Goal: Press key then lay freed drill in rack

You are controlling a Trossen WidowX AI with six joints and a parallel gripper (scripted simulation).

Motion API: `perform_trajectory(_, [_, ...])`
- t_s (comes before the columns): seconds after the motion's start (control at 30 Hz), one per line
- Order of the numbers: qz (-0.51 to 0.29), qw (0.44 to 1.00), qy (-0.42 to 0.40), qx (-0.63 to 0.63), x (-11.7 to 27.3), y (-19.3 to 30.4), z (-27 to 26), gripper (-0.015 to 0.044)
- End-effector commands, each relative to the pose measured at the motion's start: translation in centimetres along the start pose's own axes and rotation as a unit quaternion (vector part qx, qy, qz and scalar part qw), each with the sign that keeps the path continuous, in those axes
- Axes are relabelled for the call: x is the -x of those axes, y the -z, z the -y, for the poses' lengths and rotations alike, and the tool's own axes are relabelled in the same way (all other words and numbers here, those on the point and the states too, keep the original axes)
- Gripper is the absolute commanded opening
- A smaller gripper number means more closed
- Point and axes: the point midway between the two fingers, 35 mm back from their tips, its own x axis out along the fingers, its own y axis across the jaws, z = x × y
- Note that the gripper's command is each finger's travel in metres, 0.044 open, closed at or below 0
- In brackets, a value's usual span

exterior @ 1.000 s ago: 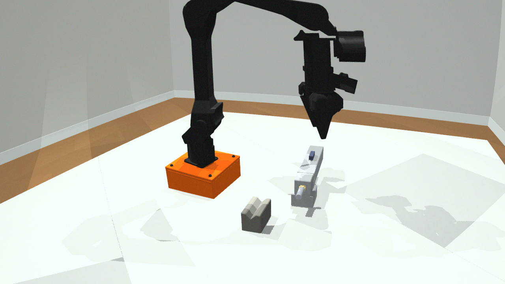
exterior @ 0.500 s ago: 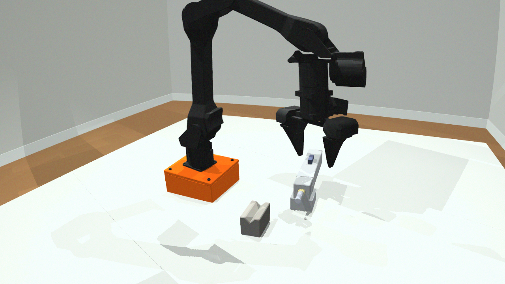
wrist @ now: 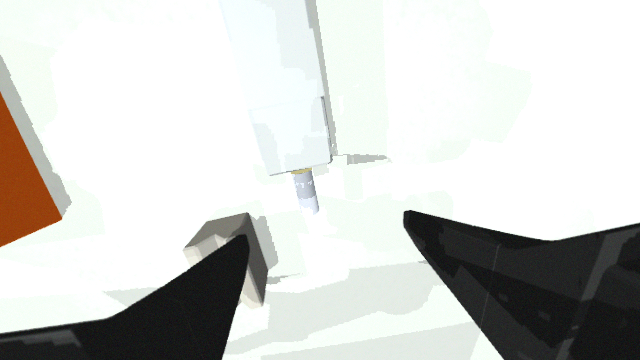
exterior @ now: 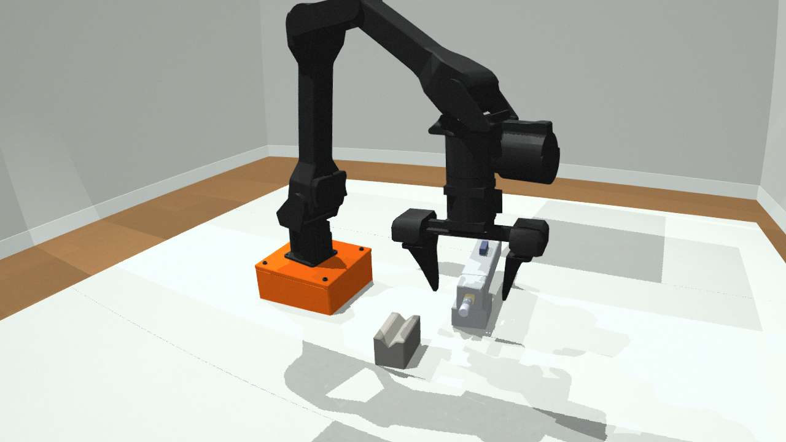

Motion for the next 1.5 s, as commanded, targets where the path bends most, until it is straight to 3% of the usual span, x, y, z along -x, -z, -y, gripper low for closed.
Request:
perform_trajectory(0.0, [0.007, 0.999, -0.010, 0.047, -1.2, 0.5, -0.7, 0.0440])
perform_trajectory(0.53, [0.007, 0.999, -0.010, 0.047, -1.4, 0.4, -0.7, 0.0440])
perform_trajectory(1.47, [0.007, 0.999, -0.010, 0.047, -5.8, -0.9, -0.9, 0.0440])
